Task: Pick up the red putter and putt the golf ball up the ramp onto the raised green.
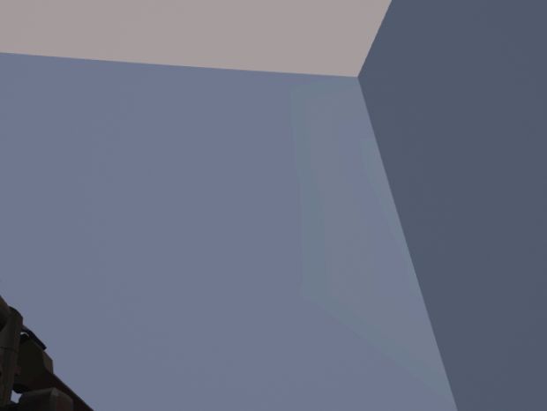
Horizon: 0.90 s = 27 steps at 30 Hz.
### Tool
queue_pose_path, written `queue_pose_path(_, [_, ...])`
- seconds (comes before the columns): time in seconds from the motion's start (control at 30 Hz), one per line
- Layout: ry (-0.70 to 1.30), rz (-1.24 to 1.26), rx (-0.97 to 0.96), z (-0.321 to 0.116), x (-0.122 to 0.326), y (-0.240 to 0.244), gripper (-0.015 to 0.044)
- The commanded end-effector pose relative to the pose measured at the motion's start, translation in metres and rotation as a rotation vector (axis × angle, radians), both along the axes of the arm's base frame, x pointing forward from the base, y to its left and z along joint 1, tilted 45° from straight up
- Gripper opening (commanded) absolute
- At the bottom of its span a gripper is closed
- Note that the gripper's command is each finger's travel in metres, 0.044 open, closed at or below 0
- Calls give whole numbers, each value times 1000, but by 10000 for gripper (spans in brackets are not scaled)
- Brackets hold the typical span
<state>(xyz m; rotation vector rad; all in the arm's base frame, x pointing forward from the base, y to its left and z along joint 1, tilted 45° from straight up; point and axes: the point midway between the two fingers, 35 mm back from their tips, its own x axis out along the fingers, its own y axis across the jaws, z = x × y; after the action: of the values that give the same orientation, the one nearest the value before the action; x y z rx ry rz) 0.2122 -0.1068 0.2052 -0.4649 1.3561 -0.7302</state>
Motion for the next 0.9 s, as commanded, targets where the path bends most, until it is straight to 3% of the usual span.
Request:
queue_pose_path(0.0, [-1,4,-9,-6,-1,-8,0])
queue_pose_path(0.87, [-4,-2,-16,-24,0,-28,0])
